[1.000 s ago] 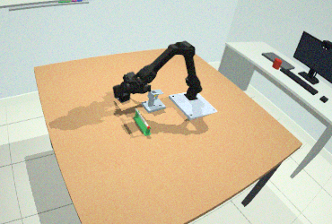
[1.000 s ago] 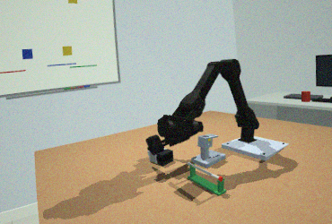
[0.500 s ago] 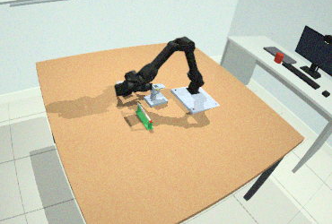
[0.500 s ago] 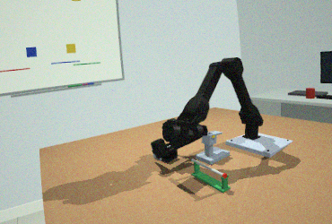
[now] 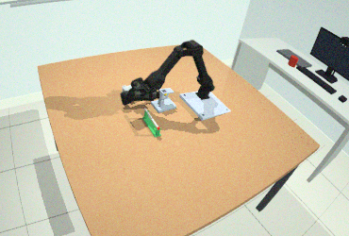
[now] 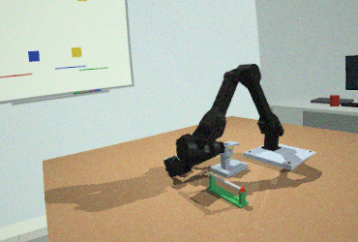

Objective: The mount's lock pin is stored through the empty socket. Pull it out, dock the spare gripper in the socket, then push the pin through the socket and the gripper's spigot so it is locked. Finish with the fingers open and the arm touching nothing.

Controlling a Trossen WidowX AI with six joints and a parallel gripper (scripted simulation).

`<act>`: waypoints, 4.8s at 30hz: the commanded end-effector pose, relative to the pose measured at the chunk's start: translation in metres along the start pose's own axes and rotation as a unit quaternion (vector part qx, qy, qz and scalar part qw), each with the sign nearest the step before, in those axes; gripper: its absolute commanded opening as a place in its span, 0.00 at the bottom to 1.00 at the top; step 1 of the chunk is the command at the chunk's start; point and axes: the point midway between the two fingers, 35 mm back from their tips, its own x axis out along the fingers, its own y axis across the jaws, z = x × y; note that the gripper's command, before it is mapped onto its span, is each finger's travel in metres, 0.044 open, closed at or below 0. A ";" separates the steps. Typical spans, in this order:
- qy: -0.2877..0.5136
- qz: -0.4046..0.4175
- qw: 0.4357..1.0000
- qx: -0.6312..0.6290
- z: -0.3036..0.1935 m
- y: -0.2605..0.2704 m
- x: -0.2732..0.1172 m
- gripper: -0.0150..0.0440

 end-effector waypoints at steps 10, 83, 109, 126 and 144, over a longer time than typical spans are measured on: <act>0.001 0.001 1.000 0.003 -0.001 0.000 0.000 0.63; 0.272 0.002 0.962 -0.006 0.082 -0.040 -0.071 0.25; 0.457 0.009 0.889 0.019 0.078 -0.071 -0.110 0.25; 0.567 0.020 0.822 0.048 0.084 -0.089 -0.147 0.25; 0.667 0.036 0.739 0.089 0.098 -0.105 -0.189 0.25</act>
